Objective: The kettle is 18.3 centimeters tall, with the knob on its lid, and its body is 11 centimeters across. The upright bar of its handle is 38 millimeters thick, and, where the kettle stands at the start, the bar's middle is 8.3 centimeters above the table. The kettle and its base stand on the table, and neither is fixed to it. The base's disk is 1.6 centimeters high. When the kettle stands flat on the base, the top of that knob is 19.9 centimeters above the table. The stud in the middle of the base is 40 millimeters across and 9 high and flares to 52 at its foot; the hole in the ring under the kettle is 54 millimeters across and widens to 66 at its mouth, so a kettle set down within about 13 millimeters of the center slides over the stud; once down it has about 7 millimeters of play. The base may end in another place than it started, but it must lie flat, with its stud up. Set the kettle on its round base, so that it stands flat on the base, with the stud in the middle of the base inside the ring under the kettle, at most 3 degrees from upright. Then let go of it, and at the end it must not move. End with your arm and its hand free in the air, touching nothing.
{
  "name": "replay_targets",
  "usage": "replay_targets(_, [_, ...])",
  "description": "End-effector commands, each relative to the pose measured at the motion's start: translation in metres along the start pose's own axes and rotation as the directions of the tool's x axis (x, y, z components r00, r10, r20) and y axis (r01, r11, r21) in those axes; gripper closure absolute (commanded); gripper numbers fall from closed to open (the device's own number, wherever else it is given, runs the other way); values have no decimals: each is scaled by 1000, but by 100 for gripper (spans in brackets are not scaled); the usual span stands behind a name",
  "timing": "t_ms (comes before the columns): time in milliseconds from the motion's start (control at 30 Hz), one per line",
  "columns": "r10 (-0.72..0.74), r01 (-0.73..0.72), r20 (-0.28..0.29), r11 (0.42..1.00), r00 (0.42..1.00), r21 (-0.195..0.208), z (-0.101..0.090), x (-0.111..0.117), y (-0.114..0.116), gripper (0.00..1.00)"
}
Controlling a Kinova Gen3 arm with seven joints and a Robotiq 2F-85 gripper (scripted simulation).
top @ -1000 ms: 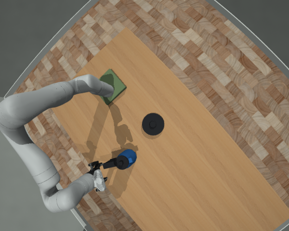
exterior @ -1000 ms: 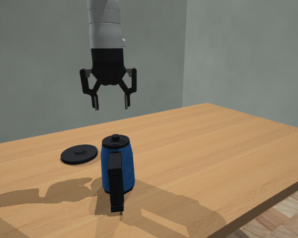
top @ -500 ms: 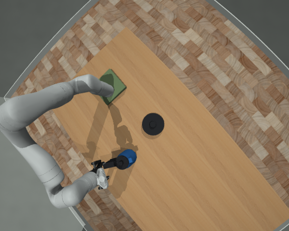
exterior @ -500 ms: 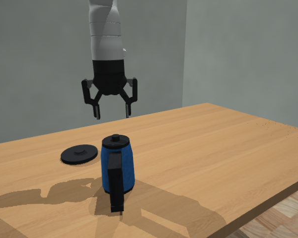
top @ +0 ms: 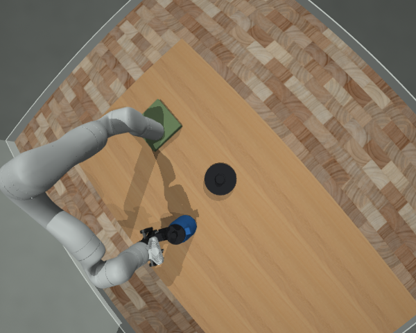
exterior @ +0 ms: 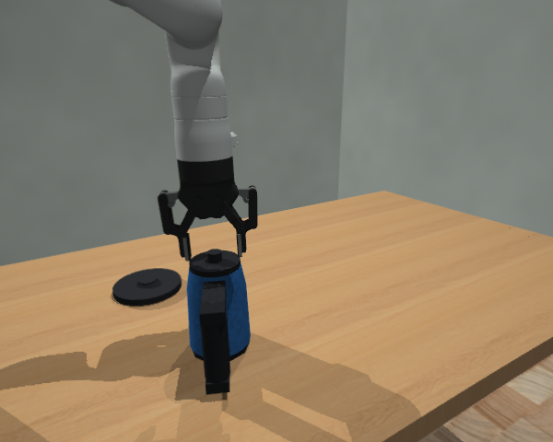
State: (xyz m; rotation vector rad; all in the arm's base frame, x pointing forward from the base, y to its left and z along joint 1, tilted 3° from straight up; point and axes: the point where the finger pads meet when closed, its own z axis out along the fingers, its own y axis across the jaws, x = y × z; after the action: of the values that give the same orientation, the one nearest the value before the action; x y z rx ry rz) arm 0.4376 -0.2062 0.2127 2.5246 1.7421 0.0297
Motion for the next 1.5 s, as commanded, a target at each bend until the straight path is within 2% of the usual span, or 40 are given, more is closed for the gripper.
replay_targets(0, [-1,1,-2,1000,1000,16,12,1,-4,20])
replay_targets(400, [-1,1,-2,1000,1000,16,39,1,-4,20])
replay_targets(1467, [-1,1,-2,1000,1000,16,40,1,-4,20])
